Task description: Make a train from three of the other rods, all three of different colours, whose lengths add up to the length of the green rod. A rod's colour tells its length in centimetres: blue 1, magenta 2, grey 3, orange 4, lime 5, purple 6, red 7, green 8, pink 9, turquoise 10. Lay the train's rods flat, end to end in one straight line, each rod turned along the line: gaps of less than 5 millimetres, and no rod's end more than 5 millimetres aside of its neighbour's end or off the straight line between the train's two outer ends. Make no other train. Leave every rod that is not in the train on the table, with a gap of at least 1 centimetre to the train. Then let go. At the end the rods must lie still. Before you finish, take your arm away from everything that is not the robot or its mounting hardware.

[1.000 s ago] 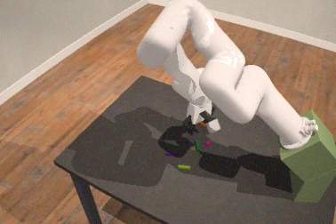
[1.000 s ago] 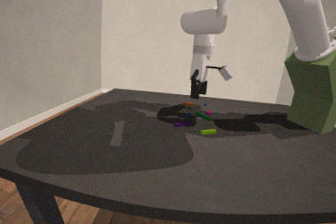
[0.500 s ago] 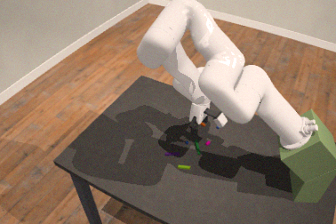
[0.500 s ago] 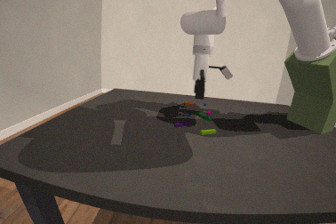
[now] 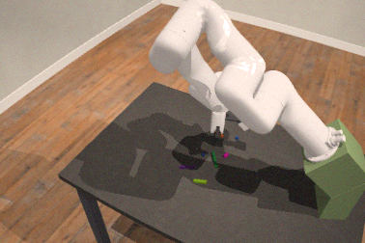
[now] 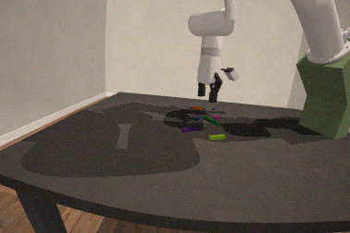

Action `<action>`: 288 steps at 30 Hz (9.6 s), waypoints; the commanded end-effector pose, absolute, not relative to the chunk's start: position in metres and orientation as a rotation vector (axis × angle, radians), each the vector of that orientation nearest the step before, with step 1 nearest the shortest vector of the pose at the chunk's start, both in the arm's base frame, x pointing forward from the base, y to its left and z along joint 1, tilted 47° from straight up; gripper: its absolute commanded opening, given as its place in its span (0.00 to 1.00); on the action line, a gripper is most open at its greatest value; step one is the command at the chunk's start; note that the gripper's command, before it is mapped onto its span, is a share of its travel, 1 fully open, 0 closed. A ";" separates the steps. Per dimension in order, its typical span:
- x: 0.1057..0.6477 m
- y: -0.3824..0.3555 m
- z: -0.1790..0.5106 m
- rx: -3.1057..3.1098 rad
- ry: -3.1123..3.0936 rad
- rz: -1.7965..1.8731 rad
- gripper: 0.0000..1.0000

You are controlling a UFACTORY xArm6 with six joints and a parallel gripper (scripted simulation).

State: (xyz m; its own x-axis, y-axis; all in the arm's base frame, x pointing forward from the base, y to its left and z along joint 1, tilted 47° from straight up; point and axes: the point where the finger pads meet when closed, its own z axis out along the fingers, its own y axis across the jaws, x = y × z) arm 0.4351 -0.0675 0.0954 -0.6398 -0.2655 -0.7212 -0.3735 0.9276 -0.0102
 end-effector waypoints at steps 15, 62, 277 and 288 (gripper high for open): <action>0.436 -0.075 0.094 -0.894 2.136 -0.041 1.00; 0.436 -0.075 0.094 -0.895 2.136 -0.041 1.00; 0.447 0.074 0.157 1.806 1.865 1.029 1.00; 0.446 0.076 0.157 1.834 1.848 1.037 1.00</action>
State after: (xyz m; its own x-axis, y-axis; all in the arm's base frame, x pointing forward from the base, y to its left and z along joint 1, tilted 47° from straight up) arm 0.4456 0.0761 0.1564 -0.1120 0.9628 0.2460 0.7110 -0.0953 0.6967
